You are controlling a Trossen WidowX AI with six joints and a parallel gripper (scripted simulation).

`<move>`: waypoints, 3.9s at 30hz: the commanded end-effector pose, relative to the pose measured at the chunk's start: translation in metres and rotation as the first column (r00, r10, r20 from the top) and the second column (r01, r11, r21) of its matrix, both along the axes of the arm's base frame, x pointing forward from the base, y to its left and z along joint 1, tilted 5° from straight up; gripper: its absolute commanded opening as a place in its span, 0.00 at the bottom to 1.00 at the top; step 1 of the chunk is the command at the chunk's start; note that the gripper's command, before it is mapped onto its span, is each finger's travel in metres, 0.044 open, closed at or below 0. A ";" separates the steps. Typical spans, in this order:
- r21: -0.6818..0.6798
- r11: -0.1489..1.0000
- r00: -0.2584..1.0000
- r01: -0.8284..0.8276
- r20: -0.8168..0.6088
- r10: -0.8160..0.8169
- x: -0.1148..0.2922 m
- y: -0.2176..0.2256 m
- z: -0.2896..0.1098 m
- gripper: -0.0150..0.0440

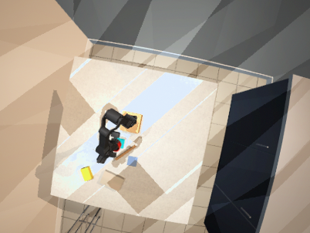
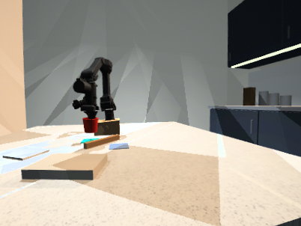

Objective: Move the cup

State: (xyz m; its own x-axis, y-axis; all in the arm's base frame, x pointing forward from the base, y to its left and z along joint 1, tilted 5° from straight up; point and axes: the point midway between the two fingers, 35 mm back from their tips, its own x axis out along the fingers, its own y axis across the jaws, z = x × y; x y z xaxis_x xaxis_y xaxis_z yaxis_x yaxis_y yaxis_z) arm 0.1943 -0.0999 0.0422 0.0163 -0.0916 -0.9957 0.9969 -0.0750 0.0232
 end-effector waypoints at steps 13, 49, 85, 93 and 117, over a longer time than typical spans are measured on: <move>0.001 1.000 1.000 -0.006 -0.006 0.006 -0.002 -0.004 -0.025 0.25; 0.000 1.000 1.000 0.000 -0.003 0.000 -0.003 -0.005 -0.036 0.47; 0.003 1.000 1.000 -0.011 -0.009 0.011 -0.002 -0.001 0.009 0.56; 0.003 1.000 1.000 -0.011 -0.009 0.011 -0.002 -0.001 0.011 0.92; 0.002 1.000 1.000 -0.012 -0.003 0.012 0.001 0.003 0.070 1.00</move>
